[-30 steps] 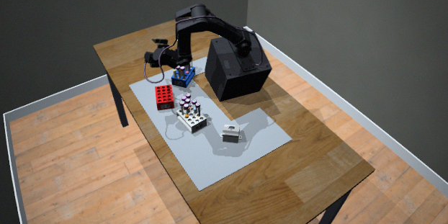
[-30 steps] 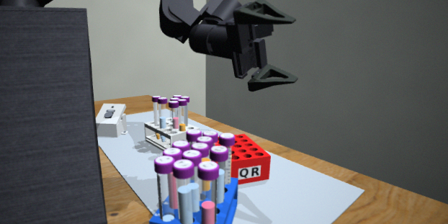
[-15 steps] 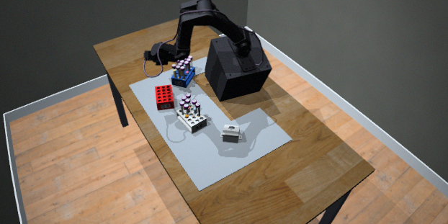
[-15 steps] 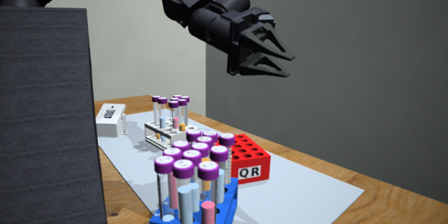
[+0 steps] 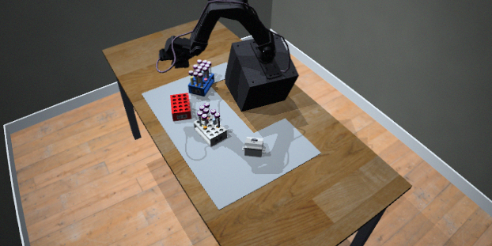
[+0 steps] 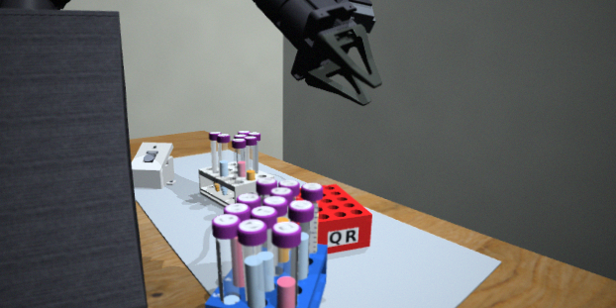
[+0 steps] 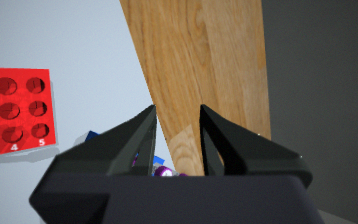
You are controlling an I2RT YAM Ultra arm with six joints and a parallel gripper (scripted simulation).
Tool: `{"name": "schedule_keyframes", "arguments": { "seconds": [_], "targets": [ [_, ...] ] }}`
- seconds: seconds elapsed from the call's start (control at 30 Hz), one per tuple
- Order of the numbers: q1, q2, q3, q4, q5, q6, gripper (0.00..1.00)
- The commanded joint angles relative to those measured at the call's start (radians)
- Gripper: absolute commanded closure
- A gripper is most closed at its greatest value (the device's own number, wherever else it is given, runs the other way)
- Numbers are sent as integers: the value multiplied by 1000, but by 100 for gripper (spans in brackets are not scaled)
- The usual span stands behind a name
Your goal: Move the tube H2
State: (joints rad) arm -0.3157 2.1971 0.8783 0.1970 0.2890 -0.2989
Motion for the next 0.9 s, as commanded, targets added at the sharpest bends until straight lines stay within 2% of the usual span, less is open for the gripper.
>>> {"name": "schedule_keyframes", "arguments": {
  "seconds": [0.0, 0.03, 0.17, 0.2, 0.47, 0.57, 0.63, 0.73, 0.77, 0.87],
  "targets": [
    [-33, -44, 50, -160, -103, 20, 70],
    [-34, -8, 58, -176, -106, 21, 70],
    [-36, -3, 67, -186, -109, 19, 70],
    [-41, -48, 73, -222, -134, 21, 70],
    [-76, -112, 100, -460, -311, 53, 70],
    [-78, -72, 113, -482, -317, 51, 70],
    [-87, -115, 122, -536, -363, 60, 70],
    [-90, -119, 124, -559, -382, 64, 70],
    [-95, -104, 135, -596, -408, 67, 70],
    [-98, -129, 137, -648, -453, 79, 70]
  ]
}}
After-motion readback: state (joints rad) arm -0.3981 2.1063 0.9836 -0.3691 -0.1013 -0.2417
